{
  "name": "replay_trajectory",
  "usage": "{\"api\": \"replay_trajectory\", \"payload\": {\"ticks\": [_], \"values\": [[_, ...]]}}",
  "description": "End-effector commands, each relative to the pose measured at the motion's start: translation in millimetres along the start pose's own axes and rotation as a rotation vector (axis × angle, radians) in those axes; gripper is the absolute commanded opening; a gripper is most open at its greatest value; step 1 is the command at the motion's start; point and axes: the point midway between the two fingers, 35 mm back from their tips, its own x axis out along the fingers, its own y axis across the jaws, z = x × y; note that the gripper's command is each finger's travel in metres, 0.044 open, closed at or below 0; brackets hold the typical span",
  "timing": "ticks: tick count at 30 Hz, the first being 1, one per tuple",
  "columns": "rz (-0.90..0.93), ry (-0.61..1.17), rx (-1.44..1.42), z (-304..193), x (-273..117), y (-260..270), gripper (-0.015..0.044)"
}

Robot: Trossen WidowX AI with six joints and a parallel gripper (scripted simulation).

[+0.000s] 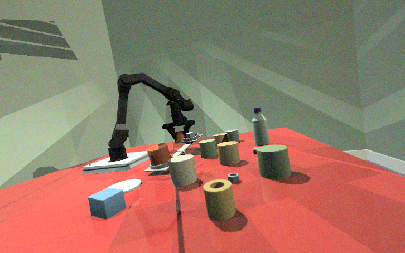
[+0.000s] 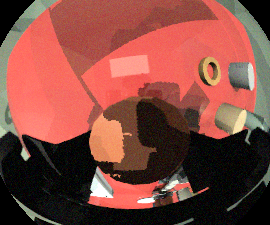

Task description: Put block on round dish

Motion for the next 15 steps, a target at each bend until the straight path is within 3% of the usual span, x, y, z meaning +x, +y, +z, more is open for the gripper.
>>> {"api": "replay_trajectory", "payload": {"ticks": [1,15], "values": [[-0.001,-0.001,0.005,0,12,0,0.0],[-0.001,-0.001,0.005,0,33,0,0.0]]}}
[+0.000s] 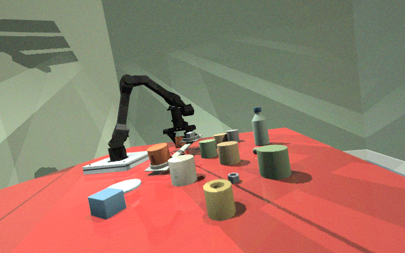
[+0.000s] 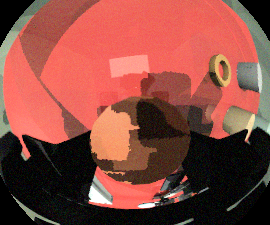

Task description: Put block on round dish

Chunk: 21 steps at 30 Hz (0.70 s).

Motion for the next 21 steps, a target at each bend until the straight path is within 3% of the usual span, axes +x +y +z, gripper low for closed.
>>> {"api": "replay_trajectory", "payload": {"ticks": [1,4,21], "values": [[-0.001,-0.001,0.005,0,6,0,0.0],[-0.001,-0.001,0.005,0,11,0,0.0],[0.003,0.005,0.001,-1,0,0,0.044]]}}
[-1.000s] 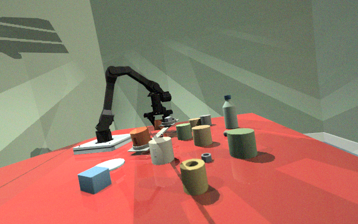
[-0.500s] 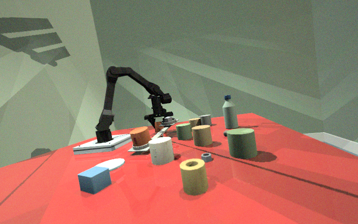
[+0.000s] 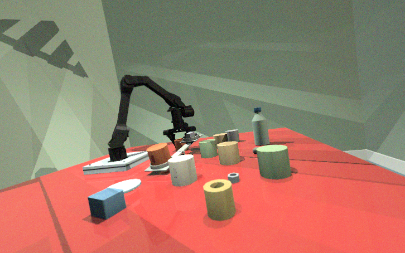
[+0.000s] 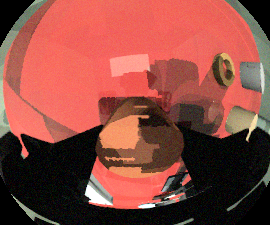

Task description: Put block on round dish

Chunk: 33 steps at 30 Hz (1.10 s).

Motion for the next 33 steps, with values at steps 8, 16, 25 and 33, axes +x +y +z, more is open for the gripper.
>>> {"api": "replay_trajectory", "payload": {"ticks": [8,16,25,33], "values": [[-0.007,-0.008,0.005,1,-54,-1,0.044],[-0.017,-0.026,0.154,-21,-77,-48,0.026],[-0.032,-0.022,0.384,-69,-101,-100,0.026],[-0.015,-0.005,0.446,-90,-108,-112,0.026]]}}
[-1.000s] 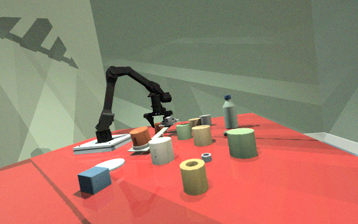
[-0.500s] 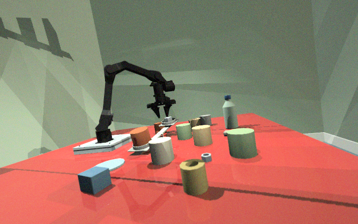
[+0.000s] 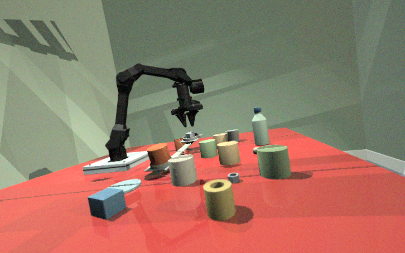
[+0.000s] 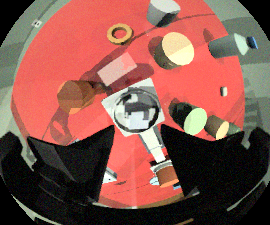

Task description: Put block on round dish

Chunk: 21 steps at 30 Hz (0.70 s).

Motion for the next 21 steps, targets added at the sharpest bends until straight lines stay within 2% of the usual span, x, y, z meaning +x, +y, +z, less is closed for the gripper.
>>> {"api": "replay_trajectory", "payload": {"ticks": [1,21], "values": [[0.0,0.002,0.005,-1,-2,-2,0.026],[0.0,0.002,0.005,-1,33,-2,0.026]]}}
